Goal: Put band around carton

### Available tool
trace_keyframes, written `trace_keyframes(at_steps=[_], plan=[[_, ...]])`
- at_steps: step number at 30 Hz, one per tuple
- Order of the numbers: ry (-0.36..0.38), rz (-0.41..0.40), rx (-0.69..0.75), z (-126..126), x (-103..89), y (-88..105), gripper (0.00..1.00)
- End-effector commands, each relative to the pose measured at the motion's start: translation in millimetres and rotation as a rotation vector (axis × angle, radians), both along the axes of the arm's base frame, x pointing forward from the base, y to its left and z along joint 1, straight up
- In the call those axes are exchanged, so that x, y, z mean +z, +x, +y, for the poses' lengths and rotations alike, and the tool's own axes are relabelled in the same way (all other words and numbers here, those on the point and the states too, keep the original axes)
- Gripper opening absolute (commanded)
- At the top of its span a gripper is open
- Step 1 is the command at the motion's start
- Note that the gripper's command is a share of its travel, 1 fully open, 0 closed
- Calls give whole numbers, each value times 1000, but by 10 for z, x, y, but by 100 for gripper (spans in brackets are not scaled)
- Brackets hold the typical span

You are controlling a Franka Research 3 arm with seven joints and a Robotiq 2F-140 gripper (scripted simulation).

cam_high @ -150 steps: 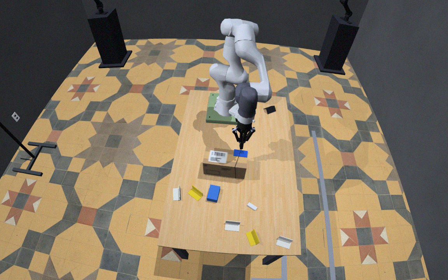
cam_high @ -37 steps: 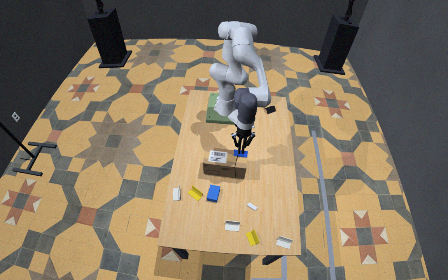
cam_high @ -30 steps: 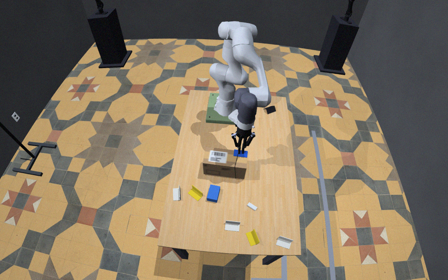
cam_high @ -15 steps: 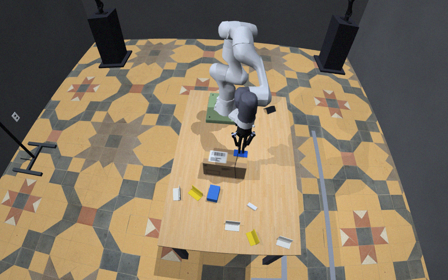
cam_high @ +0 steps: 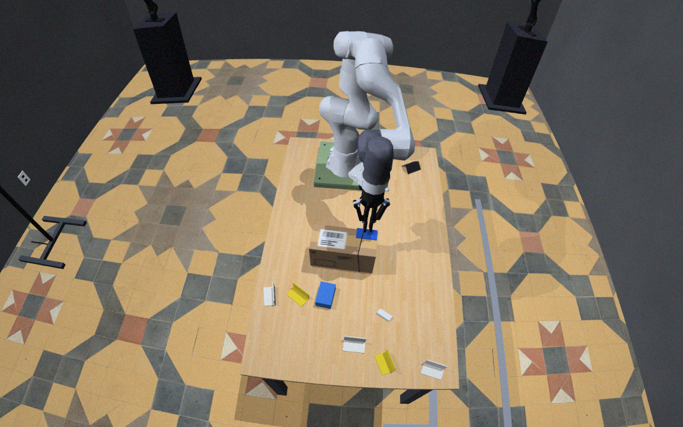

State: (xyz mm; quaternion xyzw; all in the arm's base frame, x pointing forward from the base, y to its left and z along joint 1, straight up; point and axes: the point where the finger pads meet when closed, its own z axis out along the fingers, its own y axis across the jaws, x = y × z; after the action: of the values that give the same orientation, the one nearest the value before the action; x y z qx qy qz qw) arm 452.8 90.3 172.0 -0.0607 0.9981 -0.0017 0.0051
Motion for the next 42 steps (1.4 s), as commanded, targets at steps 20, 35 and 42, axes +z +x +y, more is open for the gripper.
trace_keyframes(at_steps=[20,35,42], plan=[[1,5,4,4,98,-18,18],[1,5,4,4,99,-18,18],[2,6,-243,-226,75,664,18]])
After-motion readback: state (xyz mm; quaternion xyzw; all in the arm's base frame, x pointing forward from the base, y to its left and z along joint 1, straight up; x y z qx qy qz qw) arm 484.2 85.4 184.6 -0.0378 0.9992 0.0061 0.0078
